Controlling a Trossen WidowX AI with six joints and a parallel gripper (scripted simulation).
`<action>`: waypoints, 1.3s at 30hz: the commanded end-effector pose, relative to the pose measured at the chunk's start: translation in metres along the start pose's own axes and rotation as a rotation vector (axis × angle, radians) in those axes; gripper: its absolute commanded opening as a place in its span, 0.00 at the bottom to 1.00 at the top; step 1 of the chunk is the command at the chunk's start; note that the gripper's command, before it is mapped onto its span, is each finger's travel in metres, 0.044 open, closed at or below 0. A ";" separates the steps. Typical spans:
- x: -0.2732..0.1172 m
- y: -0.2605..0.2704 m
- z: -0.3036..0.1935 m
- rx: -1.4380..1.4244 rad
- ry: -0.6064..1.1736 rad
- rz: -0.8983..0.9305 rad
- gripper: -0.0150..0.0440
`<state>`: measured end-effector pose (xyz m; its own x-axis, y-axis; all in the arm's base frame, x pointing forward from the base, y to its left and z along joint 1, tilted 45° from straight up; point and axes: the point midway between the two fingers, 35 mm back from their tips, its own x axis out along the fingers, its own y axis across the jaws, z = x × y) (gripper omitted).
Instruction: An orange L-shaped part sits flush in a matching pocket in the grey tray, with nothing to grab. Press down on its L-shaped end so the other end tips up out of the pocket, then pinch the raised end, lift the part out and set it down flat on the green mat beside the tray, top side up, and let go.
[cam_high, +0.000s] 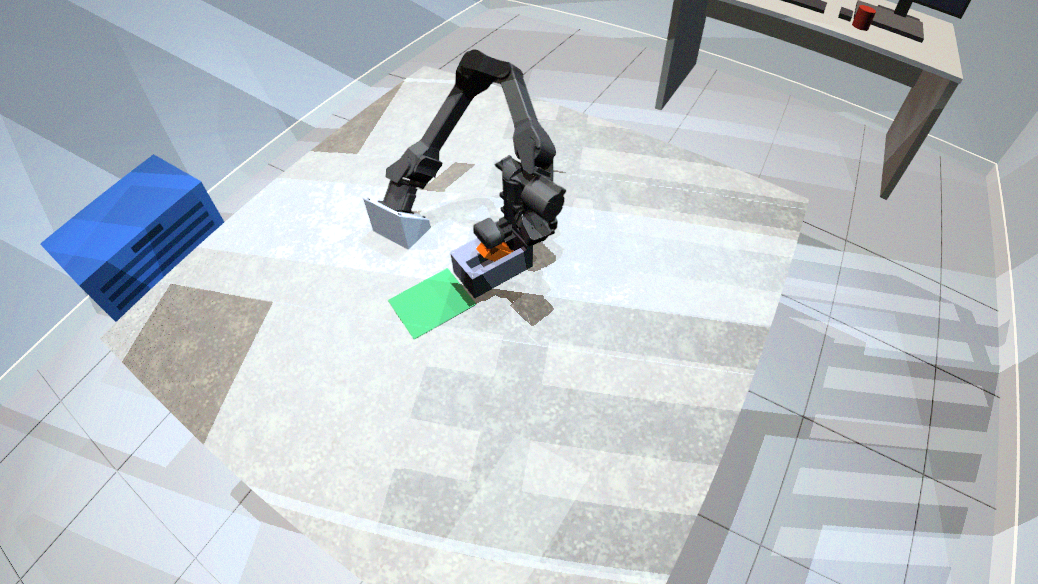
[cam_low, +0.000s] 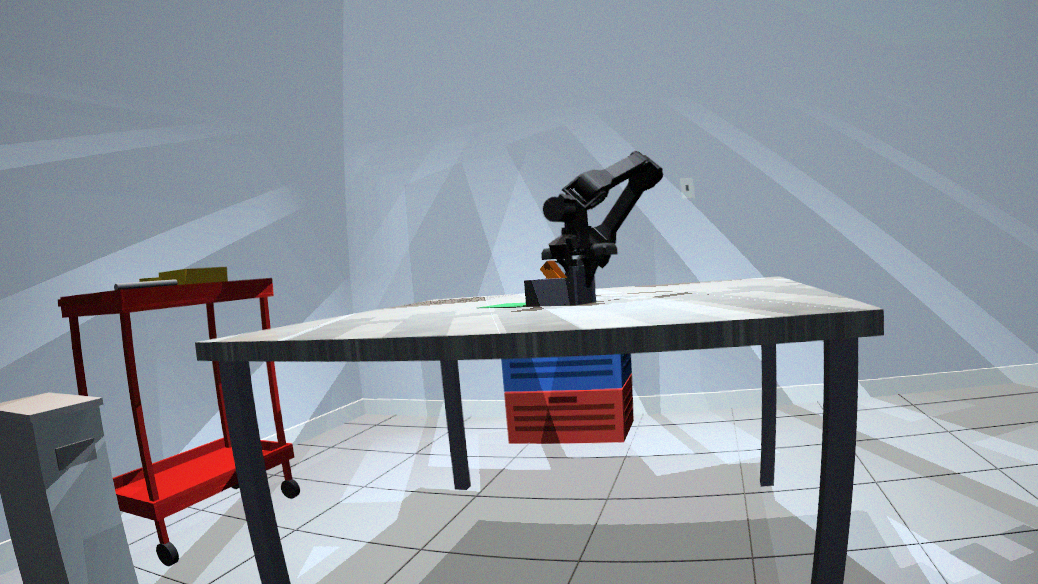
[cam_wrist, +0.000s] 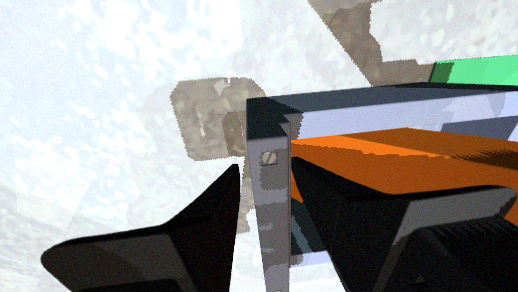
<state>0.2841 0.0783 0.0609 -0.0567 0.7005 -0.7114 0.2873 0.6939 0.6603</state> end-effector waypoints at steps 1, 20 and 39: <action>-0.006 0.006 0.000 0.001 -0.002 0.000 0.56; -0.107 -0.002 0.000 0.006 -0.001 -0.006 0.56; -0.104 -0.002 0.002 0.013 -0.010 -0.003 0.56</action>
<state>0.2906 0.0040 0.1334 -0.0515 0.6967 -0.7155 0.2961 0.6949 0.6553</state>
